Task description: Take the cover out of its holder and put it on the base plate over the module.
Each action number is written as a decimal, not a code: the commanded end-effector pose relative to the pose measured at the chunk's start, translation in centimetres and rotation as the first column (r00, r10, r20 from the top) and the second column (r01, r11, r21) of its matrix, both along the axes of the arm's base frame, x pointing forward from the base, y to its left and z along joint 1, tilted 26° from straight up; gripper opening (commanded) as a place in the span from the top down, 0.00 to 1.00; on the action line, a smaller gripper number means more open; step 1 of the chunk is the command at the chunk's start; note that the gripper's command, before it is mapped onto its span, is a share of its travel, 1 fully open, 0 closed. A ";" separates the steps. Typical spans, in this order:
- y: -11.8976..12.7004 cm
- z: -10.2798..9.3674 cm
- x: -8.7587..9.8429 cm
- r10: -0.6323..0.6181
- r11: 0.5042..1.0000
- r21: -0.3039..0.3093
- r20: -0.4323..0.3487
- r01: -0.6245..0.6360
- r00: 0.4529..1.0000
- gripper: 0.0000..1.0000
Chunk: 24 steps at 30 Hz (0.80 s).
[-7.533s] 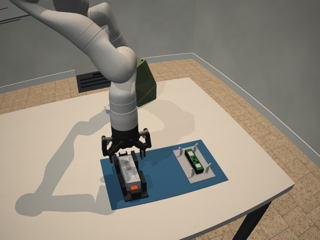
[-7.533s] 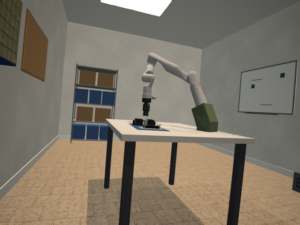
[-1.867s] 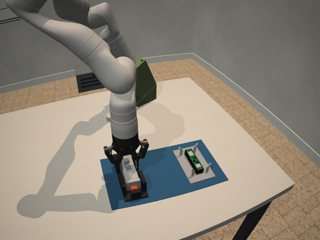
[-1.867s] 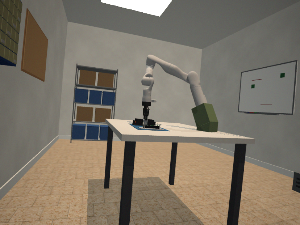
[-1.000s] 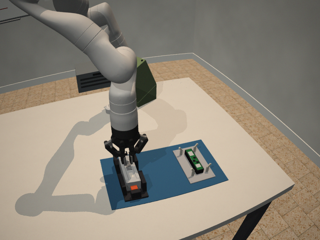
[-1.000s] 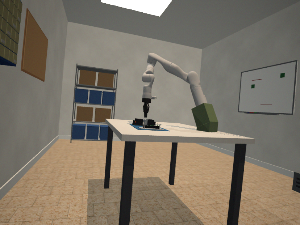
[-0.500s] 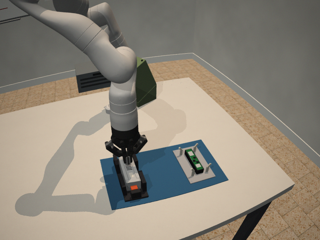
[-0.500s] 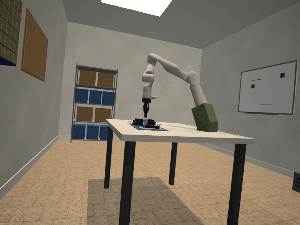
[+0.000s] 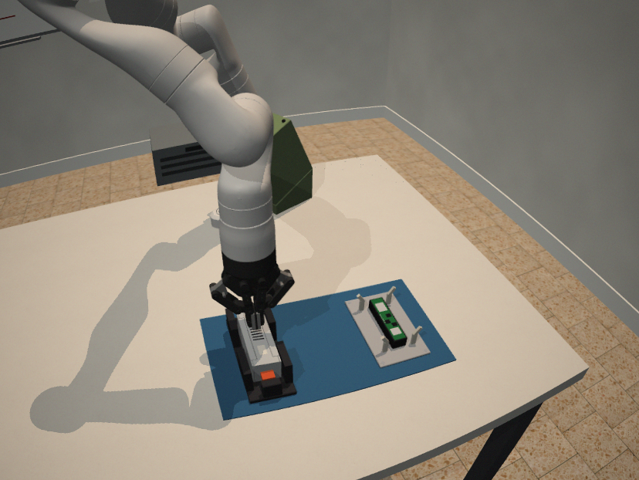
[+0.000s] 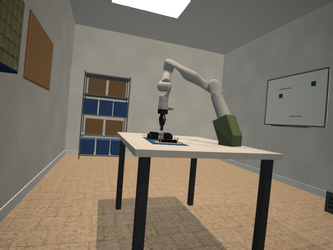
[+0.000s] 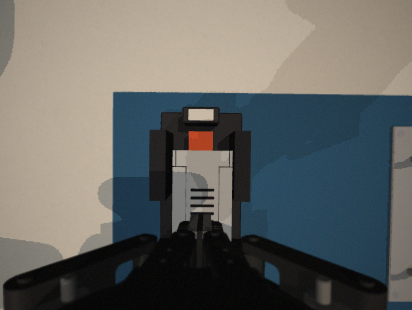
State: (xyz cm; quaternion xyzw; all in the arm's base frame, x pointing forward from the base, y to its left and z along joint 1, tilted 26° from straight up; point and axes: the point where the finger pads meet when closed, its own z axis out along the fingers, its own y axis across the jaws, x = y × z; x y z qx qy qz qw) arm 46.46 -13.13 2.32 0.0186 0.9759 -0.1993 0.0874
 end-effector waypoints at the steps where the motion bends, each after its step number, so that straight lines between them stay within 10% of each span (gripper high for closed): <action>1: 0.0 0.1 0.1 0.001 1.000 0.000 0.002 -0.001 1.000 1.00; 9: 0.0 0.1 0.1 0.001 1.000 0.000 0.002 -0.001 1.000 1.00; 10: 0.0 0.1 0.1 0.001 1.000 0.000 0.002 -0.001 1.000 0.00; 24: 0.0 0.1 0.1 0.001 1.000 0.000 0.002 -0.001 1.000 0.00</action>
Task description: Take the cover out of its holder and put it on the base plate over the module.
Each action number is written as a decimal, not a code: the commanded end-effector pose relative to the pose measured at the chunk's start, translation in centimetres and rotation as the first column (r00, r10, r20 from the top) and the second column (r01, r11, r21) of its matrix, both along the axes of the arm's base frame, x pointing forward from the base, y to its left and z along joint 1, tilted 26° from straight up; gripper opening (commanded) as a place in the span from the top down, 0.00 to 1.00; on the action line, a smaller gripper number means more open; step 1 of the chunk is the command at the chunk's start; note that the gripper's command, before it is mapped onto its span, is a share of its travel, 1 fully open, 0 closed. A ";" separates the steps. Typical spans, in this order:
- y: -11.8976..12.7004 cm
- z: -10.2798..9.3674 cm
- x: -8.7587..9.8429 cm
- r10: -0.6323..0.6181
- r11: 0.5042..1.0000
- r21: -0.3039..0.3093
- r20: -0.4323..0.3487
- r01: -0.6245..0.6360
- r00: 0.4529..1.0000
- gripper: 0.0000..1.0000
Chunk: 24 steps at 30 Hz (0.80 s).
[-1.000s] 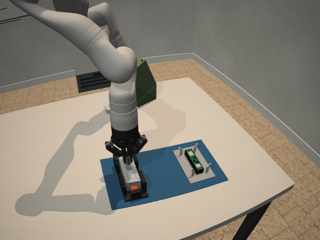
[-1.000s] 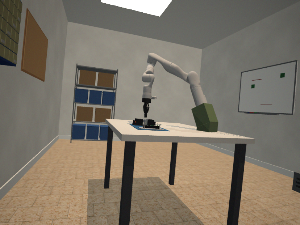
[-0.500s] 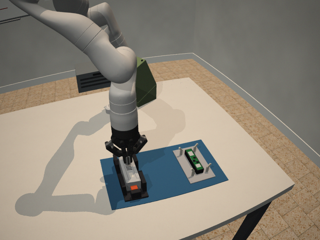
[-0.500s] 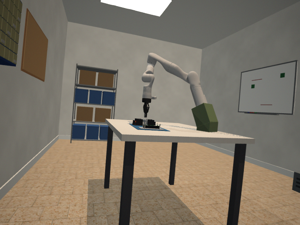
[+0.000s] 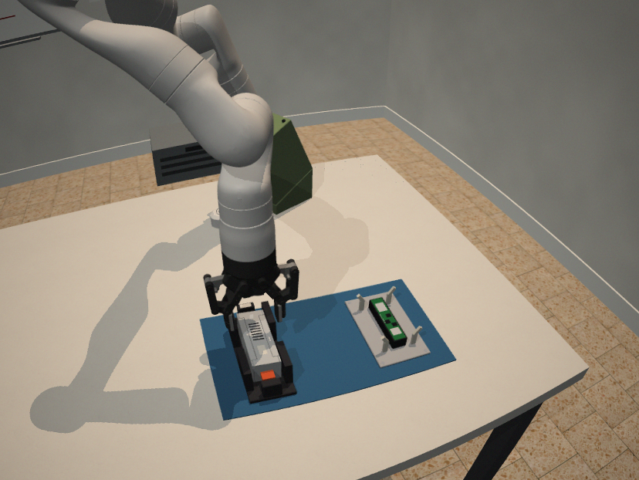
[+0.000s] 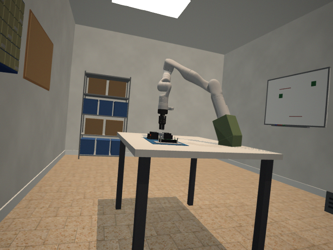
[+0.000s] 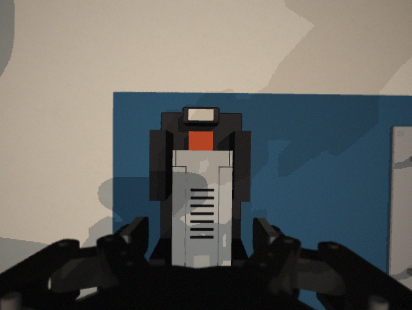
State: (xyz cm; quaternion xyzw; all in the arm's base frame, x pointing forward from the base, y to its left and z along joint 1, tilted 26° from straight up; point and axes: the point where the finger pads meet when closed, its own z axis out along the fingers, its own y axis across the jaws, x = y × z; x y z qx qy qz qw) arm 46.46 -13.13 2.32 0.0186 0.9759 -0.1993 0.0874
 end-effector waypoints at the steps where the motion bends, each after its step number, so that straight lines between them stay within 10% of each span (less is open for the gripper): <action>1: 0.0 0.1 0.1 0.001 1.000 0.000 0.002 -0.001 1.000 0.00; 24: -1.0 -2.1 0.8 0.003 1.000 -0.001 0.008 -0.003 1.000 0.00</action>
